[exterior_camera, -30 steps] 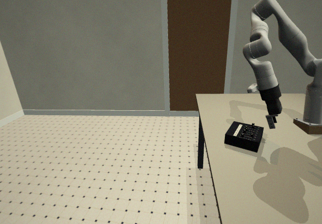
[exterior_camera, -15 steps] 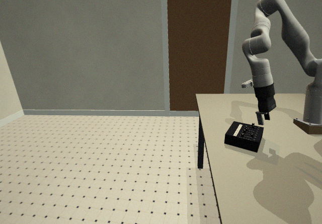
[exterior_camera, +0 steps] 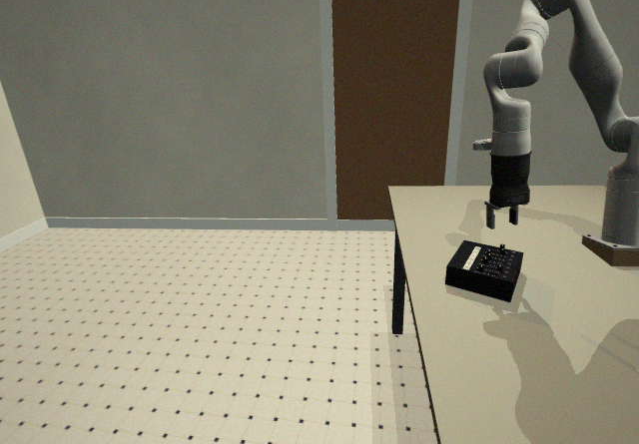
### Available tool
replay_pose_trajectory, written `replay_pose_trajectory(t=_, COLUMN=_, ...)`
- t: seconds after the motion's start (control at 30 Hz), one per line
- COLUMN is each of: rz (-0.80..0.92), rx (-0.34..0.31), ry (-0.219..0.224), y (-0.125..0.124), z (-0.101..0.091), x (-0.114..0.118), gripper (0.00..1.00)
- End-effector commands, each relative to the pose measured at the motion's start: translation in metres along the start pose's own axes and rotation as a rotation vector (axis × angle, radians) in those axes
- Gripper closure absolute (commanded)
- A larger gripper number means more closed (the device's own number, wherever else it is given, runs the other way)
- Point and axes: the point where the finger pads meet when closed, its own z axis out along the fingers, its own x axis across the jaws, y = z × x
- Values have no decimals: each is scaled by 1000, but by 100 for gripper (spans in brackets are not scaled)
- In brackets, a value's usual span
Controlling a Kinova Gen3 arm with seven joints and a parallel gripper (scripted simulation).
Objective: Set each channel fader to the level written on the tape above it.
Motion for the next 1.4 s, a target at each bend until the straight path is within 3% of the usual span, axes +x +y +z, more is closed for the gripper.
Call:
replay_pose_trajectory(t=0.0, rz=53, rx=16, ry=-43, y=3, z=-15, x=-7, gripper=0)
replay_pose_trajectory(t=0.13, rz=150, rx=29, ry=-76, y=-1, z=-26, x=-14, gripper=0)
replay_pose_trajectory(t=0.43, rz=234, rx=38, ry=-106, y=-4, z=-35, x=-19, gripper=0)
replay_pose_trajectory(t=1.37, rz=263, rx=37, ry=-108, y=-4, z=-35, x=-19, gripper=0)
